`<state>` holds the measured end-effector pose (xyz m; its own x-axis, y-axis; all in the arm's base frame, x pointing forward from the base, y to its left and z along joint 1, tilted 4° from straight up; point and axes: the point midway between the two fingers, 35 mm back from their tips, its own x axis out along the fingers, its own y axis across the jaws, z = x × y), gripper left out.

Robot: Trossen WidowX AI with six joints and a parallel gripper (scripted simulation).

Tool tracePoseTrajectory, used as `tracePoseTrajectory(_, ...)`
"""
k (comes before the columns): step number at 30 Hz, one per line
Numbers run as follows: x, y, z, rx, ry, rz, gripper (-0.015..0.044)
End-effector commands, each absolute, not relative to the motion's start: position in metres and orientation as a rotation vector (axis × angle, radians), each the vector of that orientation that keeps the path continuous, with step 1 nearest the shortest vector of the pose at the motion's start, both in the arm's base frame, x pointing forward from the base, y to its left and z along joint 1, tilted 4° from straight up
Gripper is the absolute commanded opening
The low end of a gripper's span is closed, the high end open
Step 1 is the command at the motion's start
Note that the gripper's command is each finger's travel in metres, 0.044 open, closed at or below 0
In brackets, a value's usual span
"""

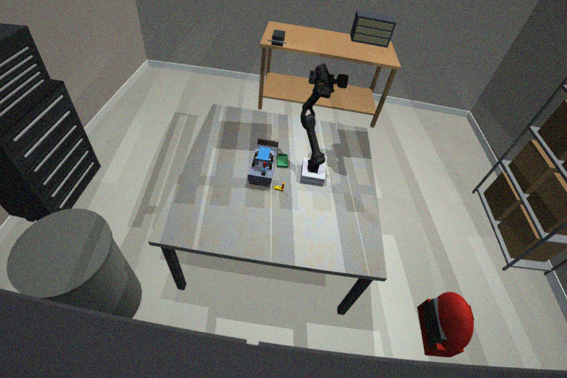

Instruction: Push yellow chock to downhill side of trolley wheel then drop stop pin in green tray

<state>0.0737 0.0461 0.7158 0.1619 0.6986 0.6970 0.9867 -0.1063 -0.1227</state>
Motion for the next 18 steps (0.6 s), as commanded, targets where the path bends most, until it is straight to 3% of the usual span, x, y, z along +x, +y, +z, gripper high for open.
tracePoseTrajectory(1,0.072,0.047,0.715,-1.881,-1.598,-0.660,0.0374)
tracePoseTrajectory(8,0.030,0.104,0.690,-2.298,-1.664,-1.109,0.0190)
tracePoseTrajectory(18,0.007,0.202,0.622,-2.803,-1.757,-1.909,0.0190)
